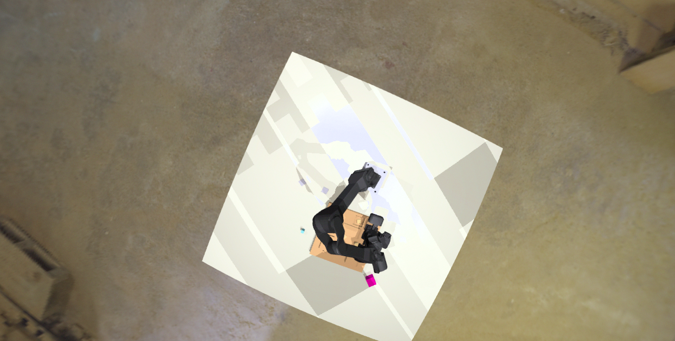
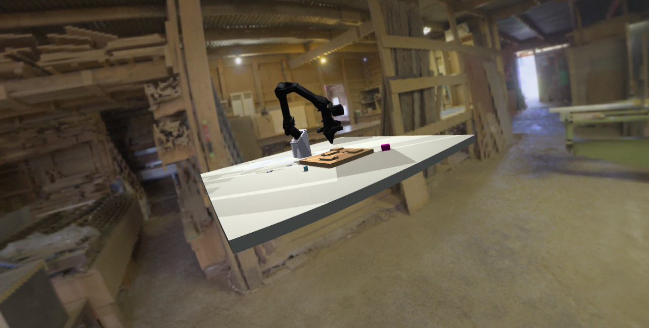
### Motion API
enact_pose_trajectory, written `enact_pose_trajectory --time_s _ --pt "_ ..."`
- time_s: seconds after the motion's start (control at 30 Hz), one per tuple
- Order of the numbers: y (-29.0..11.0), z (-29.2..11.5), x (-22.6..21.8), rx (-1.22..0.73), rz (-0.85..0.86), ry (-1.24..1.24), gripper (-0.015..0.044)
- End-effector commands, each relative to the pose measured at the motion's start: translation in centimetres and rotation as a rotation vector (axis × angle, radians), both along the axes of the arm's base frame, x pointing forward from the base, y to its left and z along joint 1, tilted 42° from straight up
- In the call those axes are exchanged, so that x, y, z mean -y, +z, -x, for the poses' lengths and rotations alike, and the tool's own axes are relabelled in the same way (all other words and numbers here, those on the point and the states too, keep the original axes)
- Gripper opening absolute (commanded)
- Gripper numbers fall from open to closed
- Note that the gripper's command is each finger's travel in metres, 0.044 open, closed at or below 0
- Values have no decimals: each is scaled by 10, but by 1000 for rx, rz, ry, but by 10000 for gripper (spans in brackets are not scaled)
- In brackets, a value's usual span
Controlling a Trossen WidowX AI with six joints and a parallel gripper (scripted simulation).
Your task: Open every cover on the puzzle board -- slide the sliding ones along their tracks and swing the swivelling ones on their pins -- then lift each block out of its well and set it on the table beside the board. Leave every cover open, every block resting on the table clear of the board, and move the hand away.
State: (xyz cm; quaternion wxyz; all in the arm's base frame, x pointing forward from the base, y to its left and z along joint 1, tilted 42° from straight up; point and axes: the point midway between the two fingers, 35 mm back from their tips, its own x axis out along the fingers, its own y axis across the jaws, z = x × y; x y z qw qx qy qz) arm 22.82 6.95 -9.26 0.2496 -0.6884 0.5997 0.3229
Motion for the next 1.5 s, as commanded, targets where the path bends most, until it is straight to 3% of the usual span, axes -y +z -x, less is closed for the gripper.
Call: enact_pose_trajectory --time_s 0.0,0.63,1.47 --pt "0 -1 0 0 0 0 0" --pt "32 -97 4 9 -3 -5 0" --pt "32 -98 4 9 -3 -5 0"
